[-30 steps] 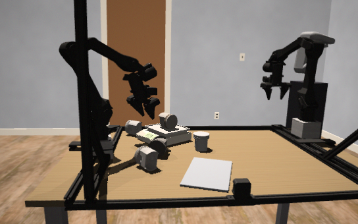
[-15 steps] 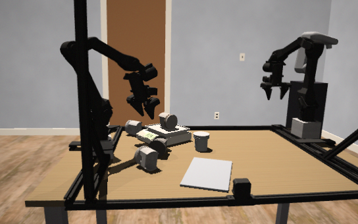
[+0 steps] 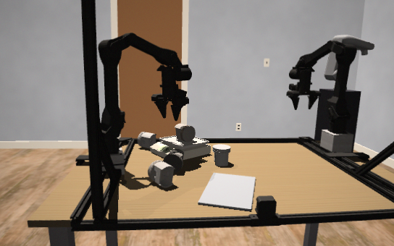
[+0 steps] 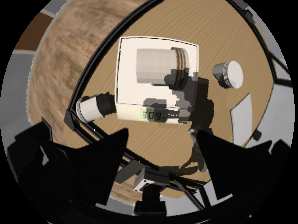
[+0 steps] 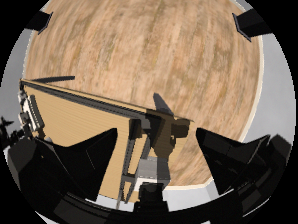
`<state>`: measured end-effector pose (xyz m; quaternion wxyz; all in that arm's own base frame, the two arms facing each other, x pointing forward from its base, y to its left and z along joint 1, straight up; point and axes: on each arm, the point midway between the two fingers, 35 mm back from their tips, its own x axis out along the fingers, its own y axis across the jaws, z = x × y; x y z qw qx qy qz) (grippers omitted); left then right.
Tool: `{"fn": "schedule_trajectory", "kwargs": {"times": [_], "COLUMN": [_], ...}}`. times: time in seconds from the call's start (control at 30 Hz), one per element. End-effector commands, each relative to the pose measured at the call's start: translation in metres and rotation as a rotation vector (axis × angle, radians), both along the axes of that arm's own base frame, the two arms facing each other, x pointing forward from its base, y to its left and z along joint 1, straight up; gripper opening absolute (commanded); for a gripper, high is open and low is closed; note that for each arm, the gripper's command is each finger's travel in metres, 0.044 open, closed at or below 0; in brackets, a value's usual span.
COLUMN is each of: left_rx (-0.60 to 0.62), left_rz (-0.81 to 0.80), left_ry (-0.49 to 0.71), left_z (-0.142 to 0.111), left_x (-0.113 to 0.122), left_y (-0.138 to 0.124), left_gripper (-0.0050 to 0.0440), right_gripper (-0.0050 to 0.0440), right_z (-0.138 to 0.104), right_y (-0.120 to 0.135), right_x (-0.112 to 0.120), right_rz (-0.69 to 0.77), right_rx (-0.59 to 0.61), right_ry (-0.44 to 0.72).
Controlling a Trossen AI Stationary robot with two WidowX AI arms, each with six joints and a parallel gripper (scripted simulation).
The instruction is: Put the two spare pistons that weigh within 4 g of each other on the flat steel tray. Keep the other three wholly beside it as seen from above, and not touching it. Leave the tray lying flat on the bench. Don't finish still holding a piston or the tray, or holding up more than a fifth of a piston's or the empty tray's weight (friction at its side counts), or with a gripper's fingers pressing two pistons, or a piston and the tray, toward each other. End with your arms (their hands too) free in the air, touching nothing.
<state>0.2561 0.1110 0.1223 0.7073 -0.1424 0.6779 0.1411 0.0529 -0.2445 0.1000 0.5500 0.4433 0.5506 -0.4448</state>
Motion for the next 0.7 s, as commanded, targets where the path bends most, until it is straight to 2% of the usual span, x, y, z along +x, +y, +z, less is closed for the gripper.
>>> {"fn": "schedule_trajectory", "kwargs": {"times": [0.0, 0.07, 0.47, 0.67], "left_rx": [-0.010, -0.009, -0.009, 0.013], "left_rz": [0.008, -0.041, -0.041, -0.171], "left_ry": [0.041, 0.041, 0.041, 0.055], "left_z": [0.005, 0.005, 0.005, 0.005], "left_x": [0.010, 0.019, 0.069, 0.069], "left_y": [0.005, 0.007, 0.013, 0.013], "left_gripper": [0.0378, 0.0378, 0.0378, 0.0378], "right_gripper": [0.0440, 0.0440, 0.0440, 0.0440], "right_z": [0.000, 0.000, 0.000, 0.000], "right_y": [0.000, 0.000, 0.000, 0.000], "right_x": [0.000, 0.000, 0.000, 0.000], "right_rz": [0.001, 0.001, 0.001, 0.001], "right_rx": [0.001, 0.001, 0.001, 0.001], "right_ry": [-0.002, -0.002, -0.002, -0.002]}}
